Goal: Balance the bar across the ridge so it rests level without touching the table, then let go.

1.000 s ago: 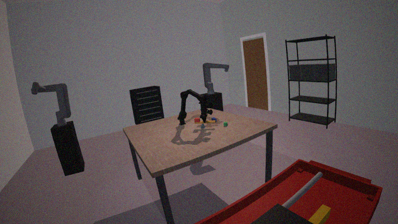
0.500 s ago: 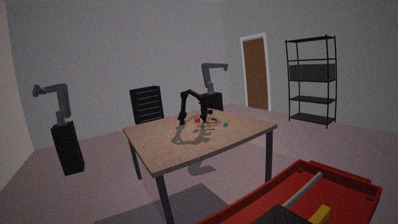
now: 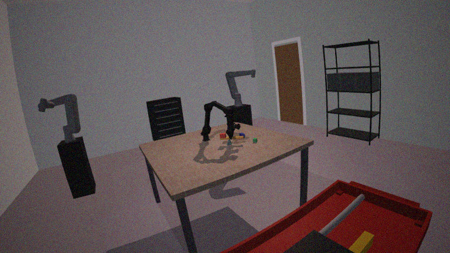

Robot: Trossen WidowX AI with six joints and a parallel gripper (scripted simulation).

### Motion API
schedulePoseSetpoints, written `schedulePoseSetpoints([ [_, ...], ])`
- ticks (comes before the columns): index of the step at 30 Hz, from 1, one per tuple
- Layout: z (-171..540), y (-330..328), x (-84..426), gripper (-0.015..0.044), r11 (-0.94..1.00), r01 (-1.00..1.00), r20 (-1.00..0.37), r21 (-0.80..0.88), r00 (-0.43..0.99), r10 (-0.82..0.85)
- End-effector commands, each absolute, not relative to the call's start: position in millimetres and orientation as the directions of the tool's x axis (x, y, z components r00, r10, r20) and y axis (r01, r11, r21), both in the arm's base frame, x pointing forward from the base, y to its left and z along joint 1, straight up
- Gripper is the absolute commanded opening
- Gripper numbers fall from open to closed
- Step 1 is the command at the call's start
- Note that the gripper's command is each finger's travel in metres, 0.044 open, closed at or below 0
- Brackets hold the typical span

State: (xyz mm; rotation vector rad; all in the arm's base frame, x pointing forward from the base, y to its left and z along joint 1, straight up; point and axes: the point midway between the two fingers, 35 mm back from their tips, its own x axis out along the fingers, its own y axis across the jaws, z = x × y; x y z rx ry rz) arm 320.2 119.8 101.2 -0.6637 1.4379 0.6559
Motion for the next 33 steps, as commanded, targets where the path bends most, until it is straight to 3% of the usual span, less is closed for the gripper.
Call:
schedulePoseSetpoints([
  [1,103.0,119.9,320.6,0.044,0.661,-0.75,-1.0,-0.017,0.029,0.007],
  [11,199.4,119.0,318.0,0.044,0.661,-0.75,-1.0,-0.016,0.028,0.007],
  [33,201.1,118.8,317.6,0.044,0.661,-0.75,-1.0,-0.016,0.028,0.007],
])
